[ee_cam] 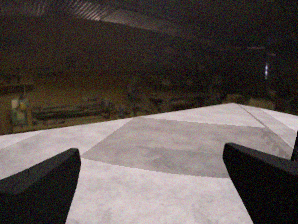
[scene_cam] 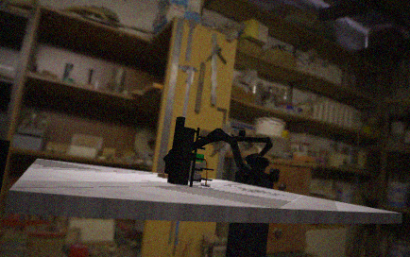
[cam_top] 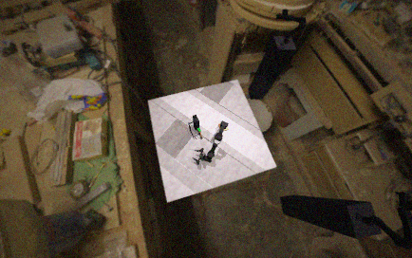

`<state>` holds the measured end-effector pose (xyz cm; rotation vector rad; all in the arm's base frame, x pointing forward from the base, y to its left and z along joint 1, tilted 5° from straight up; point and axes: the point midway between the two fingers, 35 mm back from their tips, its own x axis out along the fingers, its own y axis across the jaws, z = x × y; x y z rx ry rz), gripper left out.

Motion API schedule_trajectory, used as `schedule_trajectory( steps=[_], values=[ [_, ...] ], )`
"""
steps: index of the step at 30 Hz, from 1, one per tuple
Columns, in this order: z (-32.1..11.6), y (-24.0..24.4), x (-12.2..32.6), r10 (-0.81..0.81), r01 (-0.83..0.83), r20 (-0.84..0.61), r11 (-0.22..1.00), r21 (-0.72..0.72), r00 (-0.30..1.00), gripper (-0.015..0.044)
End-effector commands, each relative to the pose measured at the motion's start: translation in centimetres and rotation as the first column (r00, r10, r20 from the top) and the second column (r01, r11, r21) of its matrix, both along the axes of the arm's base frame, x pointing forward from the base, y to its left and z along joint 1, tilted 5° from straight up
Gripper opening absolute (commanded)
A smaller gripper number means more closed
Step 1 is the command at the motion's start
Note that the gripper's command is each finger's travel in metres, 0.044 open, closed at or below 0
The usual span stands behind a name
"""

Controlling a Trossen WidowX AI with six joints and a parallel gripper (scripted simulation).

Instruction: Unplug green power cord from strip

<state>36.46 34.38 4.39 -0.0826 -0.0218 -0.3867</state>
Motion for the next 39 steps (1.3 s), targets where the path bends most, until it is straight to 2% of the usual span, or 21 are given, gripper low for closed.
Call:
schedule_trajectory(
  steps=[1, 5, 9, 12, 15, 19, 22, 39],
  values=[
    [0.1, 0.0, 0.2, 0.003, -0.003, -0.004, 1.000, -0.013, 1.000, 0.0374],
    [1.9, 0.3, 3.3, 0.047, -0.074, -0.111, 0.964, -0.256, 0.993, 0.0269],
    [3.2, -0.1, 6.7, 0.068, -0.200, -0.271, 0.846, -0.494, 0.960, 0.0164],
    [3.8, -1.1, 8.7, 0.062, -0.320, -0.403, 0.721, -0.615, 0.913, 0.0160],
    [4.0, -2.5, 10.2, 0.038, -0.456, -0.536, 0.578, -0.677, 0.843, 0.0160],
    [3.9, -5.0, 11.0, -0.012, -0.634, -0.693, 0.394, -0.666, 0.721, 0.0160],
    [3.9, -6.3, 11.0, -0.036, -0.704, -0.751, 0.321, -0.633, 0.659, 0.0160],
    [4.0, -12.7, 8.0, -0.140, -0.945, -0.939, 0.053, -0.324, 0.314, 0.0160]
  ],
)
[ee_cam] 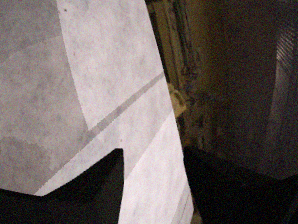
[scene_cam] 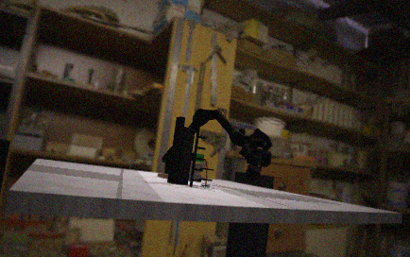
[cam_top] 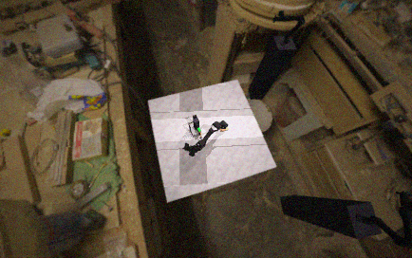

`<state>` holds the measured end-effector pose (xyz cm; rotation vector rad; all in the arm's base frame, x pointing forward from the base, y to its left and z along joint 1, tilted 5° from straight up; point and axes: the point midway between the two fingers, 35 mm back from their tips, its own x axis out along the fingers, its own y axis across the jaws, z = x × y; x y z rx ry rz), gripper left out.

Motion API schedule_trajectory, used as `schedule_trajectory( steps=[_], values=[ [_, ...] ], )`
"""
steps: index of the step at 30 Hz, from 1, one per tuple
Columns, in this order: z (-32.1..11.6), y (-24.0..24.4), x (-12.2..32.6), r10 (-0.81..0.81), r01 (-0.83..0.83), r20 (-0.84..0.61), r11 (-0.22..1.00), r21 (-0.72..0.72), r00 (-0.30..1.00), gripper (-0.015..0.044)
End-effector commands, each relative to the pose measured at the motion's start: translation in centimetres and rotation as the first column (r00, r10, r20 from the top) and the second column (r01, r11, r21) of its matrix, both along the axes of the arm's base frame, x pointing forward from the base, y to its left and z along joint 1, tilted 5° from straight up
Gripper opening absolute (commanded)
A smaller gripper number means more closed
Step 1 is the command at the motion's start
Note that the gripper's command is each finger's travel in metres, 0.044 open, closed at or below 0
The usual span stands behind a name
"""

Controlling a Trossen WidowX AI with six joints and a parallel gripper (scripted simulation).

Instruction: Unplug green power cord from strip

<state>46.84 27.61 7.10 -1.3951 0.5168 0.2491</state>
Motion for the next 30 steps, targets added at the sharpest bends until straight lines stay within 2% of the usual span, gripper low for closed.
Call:
schedule_trajectory(
  steps=[1, 14, 28, 30],
  values=[
    [1.3, -6.3, -2.6, 0.142, -0.217, -0.403, 0.965, -0.148, 0.904, 0.0160],
    [2.5, -11.3, -8.0, 0.208, -0.381, -0.689, 0.918, -0.107, 0.695, 0.0160],
    [6.1, -16.2, -16.9, 0.301, -0.480, -0.890, 0.870, 0.110, 0.342, 0.0160],
    [6.2, -16.3, -17.1, 0.304, -0.480, -0.892, 0.870, 0.116, 0.335, 0.0160]
  ],
)
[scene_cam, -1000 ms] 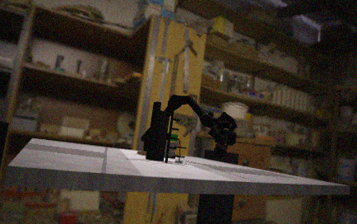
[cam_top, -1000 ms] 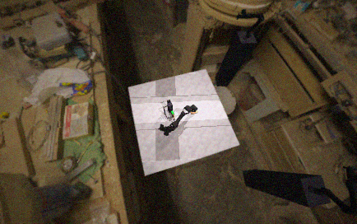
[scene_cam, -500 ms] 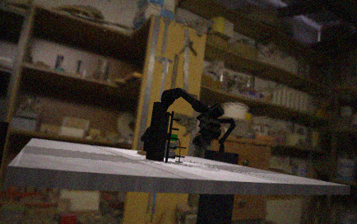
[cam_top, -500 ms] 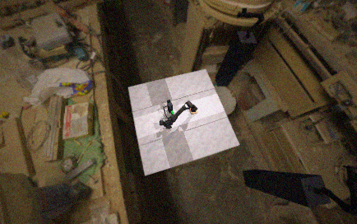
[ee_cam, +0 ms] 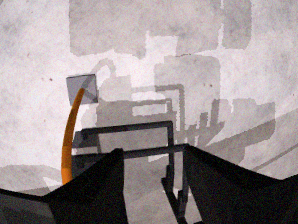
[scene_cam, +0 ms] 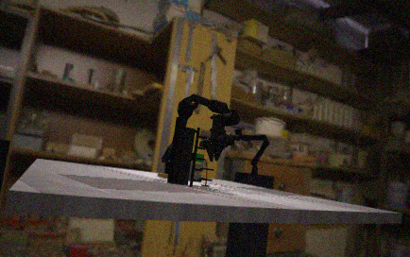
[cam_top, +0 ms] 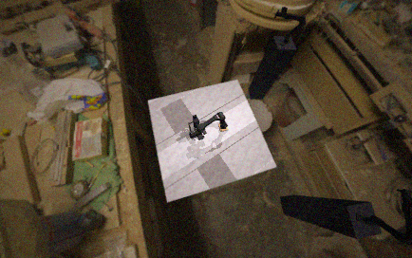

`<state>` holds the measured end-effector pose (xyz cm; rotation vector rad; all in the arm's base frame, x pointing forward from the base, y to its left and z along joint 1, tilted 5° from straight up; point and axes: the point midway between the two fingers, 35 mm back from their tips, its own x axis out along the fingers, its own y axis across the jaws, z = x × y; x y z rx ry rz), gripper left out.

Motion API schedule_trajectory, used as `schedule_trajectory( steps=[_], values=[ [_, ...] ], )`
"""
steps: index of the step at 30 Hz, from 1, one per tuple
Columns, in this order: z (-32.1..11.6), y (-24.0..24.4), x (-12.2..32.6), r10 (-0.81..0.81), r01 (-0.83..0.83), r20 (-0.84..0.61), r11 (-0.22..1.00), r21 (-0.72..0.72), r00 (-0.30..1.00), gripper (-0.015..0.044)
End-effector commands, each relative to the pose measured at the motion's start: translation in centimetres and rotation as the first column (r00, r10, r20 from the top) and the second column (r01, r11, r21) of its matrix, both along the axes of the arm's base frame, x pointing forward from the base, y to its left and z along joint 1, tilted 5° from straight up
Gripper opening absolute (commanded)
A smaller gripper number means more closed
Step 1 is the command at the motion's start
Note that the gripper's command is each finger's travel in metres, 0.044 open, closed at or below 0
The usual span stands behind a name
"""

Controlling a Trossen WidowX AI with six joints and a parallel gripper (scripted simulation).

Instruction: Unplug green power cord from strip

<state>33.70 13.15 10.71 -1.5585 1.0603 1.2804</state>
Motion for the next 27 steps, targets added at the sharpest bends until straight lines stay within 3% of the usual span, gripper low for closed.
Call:
schedule_trajectory(
  steps=[1, 27],
  values=[
    [2.6, -1.8, -4.0, 0.044, -0.035, -0.164, 0.998, 0.058, 0.986, 0.0160],
    [2.6, -4.0, -3.1, 0.043, -0.035, -0.163, 0.998, 0.057, 0.986, 0.0160]
  ],
)
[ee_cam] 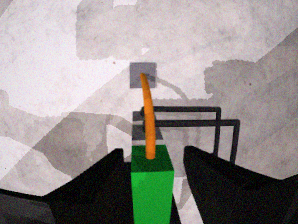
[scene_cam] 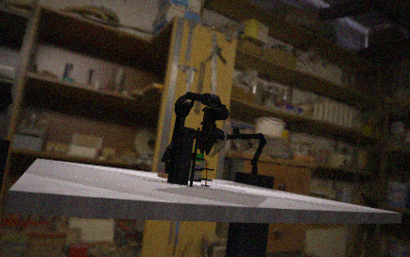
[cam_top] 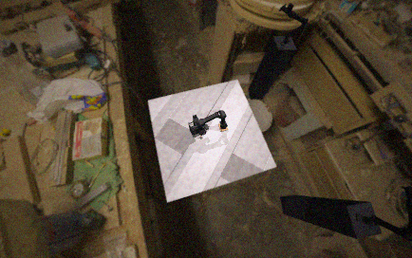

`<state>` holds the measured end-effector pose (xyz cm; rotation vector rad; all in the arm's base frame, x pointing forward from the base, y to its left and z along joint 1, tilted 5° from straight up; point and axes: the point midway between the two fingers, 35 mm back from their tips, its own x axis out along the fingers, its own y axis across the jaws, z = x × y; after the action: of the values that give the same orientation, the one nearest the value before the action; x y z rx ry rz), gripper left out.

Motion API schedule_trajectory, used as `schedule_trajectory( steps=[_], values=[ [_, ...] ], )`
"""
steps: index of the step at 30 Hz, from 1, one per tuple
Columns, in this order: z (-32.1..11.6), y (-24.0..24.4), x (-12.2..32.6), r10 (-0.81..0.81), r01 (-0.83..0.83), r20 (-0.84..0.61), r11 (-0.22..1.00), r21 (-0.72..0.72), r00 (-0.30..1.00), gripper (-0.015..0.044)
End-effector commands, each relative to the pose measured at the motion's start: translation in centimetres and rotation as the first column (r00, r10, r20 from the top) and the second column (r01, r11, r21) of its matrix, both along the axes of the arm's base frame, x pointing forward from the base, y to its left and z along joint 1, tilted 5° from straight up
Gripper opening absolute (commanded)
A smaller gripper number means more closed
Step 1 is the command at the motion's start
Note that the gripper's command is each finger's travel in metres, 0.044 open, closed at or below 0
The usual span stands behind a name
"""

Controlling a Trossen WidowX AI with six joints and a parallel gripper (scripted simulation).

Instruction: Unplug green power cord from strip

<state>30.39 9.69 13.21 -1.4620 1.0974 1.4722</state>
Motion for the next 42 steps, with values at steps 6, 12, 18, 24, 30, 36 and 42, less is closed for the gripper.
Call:
schedule_trajectory(
  steps=[6, 12, 18, 24, 30, 36, 42],
  values=[
    [0.2, -1.5, 0.5, 0.000, 0.000, 0.001, 1.000, 0.004, 1.000, 0.0160],
    [0.2, -2.2, 0.7, 0.000, 0.000, 0.001, 1.000, 0.003, 1.000, 0.0160],
    [-0.2, -2.2, 0.7, 0.000, 0.000, 0.001, 1.000, 0.003, 1.000, 0.0160],
    [-1.0, -2.2, 0.6, 0.000, 0.000, 0.001, 1.000, 0.003, 1.000, 0.0160],
    [-1.0, -2.2, 0.6, 0.000, 0.000, 0.001, 1.000, 0.003, 1.000, 0.0160],
    [-0.8, -2.1, 0.7, -0.003, 0.003, 0.006, 1.000, 0.005, 1.000, 0.0042],
    [-0.8, -2.1, 0.7, -0.003, 0.003, 0.006, 1.000, 0.005, 1.000, 0.0002]
  ],
)
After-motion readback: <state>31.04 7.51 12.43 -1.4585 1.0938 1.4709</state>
